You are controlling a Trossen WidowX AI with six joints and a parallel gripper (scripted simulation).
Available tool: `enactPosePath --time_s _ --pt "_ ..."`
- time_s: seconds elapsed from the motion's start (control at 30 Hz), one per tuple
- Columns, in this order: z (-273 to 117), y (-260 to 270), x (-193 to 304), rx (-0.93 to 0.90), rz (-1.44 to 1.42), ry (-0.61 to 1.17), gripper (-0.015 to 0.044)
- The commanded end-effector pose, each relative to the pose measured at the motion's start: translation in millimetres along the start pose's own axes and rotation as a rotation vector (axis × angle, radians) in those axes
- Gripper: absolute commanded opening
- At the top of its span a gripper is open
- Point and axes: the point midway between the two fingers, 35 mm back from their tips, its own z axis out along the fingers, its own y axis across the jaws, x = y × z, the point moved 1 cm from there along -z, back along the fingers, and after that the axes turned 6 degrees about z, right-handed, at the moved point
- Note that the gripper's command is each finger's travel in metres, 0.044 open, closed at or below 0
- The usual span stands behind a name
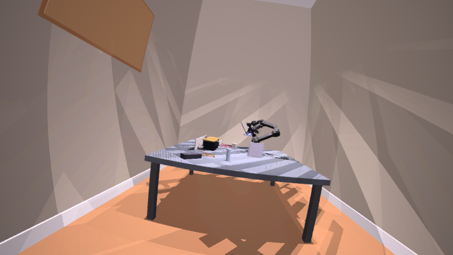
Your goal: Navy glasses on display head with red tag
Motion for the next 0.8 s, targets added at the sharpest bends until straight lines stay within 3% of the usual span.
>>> enactPosePath --time_s 0.0,0.77 --pt "1 0 1 -0.004 0.012 -0.004 0.0000" --pt "47 -4 19 -0.283 0.331 -0.195 0.0000"
